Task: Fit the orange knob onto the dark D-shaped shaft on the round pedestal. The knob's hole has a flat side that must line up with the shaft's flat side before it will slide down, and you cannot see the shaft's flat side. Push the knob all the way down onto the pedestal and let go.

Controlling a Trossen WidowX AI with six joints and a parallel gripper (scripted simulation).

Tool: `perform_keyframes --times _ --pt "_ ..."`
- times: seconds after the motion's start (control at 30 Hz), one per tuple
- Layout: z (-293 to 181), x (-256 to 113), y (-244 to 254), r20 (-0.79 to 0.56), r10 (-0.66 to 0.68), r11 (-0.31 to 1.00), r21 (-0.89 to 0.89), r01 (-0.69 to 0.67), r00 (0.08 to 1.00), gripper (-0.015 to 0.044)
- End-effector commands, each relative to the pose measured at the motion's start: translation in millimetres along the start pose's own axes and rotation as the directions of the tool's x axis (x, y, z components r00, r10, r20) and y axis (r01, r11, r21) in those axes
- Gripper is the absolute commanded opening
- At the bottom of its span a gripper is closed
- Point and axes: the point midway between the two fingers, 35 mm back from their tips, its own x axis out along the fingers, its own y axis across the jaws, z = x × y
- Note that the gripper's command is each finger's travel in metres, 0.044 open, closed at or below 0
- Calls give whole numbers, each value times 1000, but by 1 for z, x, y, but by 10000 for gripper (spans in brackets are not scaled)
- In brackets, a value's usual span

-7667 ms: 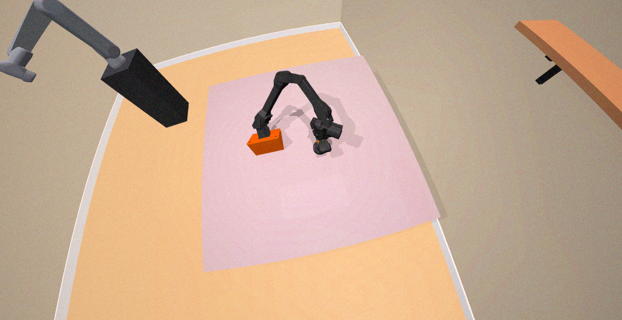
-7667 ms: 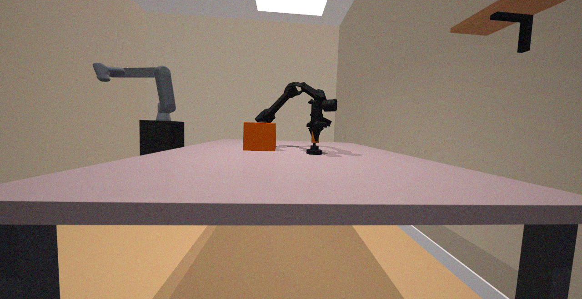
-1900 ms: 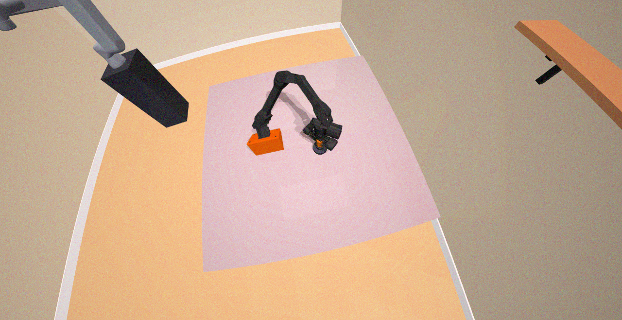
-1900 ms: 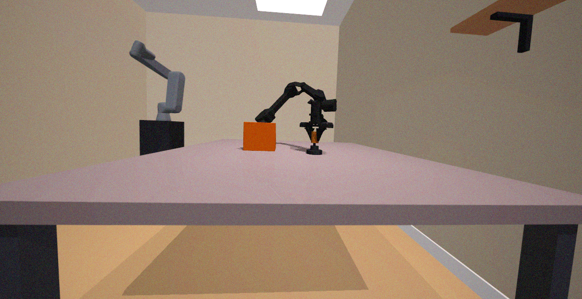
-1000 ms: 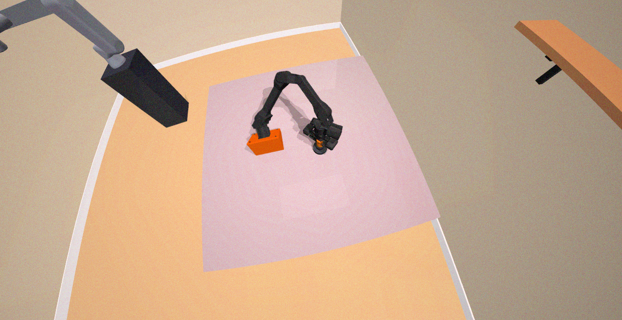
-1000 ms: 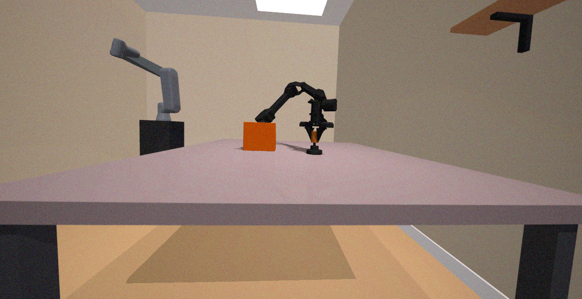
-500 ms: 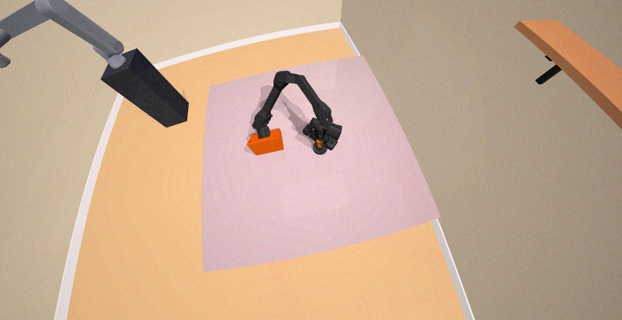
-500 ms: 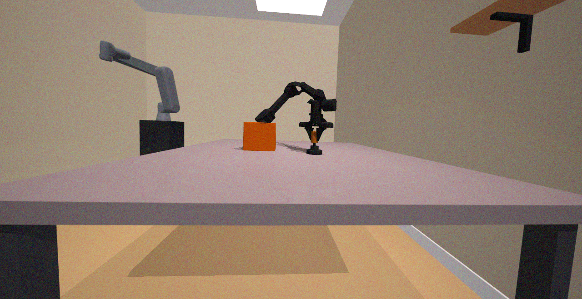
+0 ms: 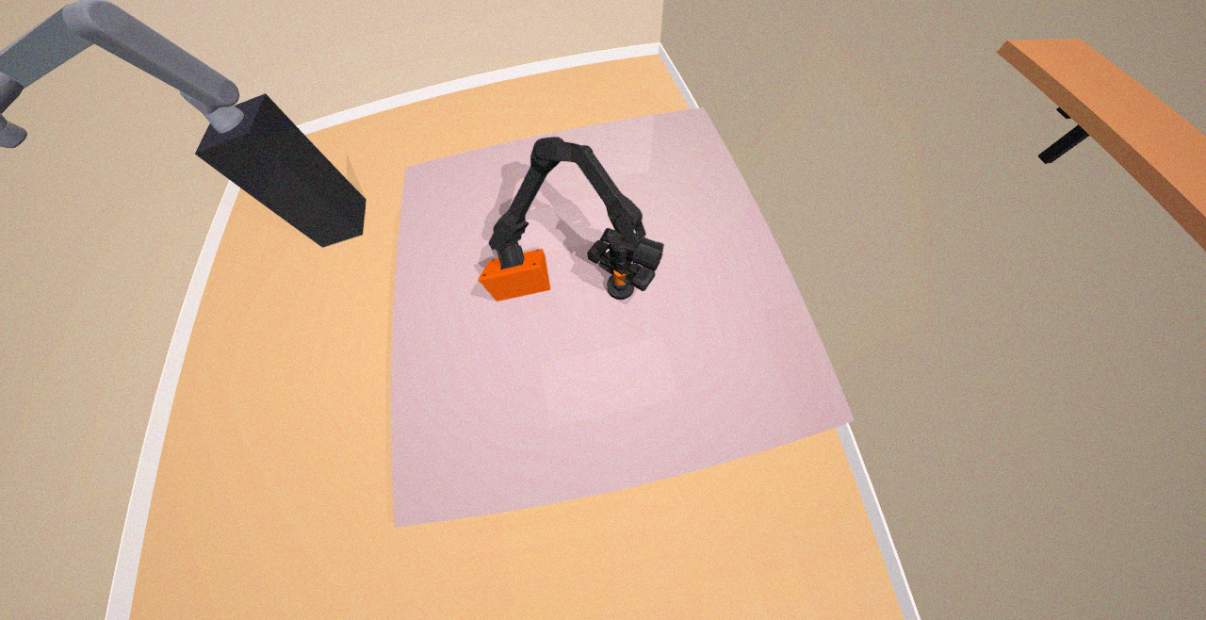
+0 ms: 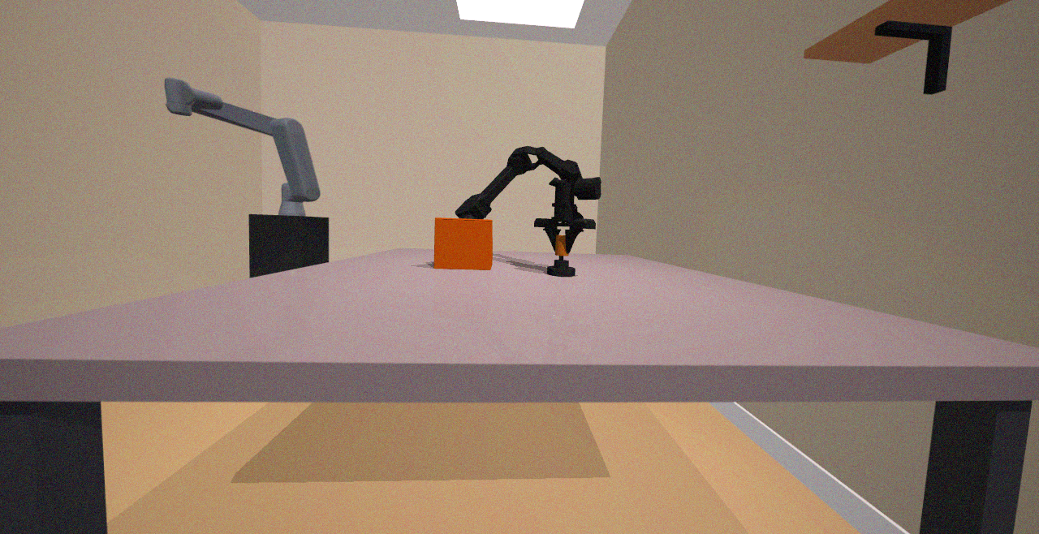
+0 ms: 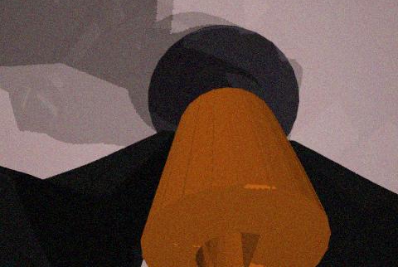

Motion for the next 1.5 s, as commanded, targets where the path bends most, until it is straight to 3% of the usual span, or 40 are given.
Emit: perform_keyframes --times 0.0,1.2,1.47 --pt "1 0 0 5 0 999 -43 1 1000 0" --pt "0 15 1 -1 -4 1000 -26 4 1000 0" --pt "0 15 1 -1 -4 1000 -26 4 1000 210"
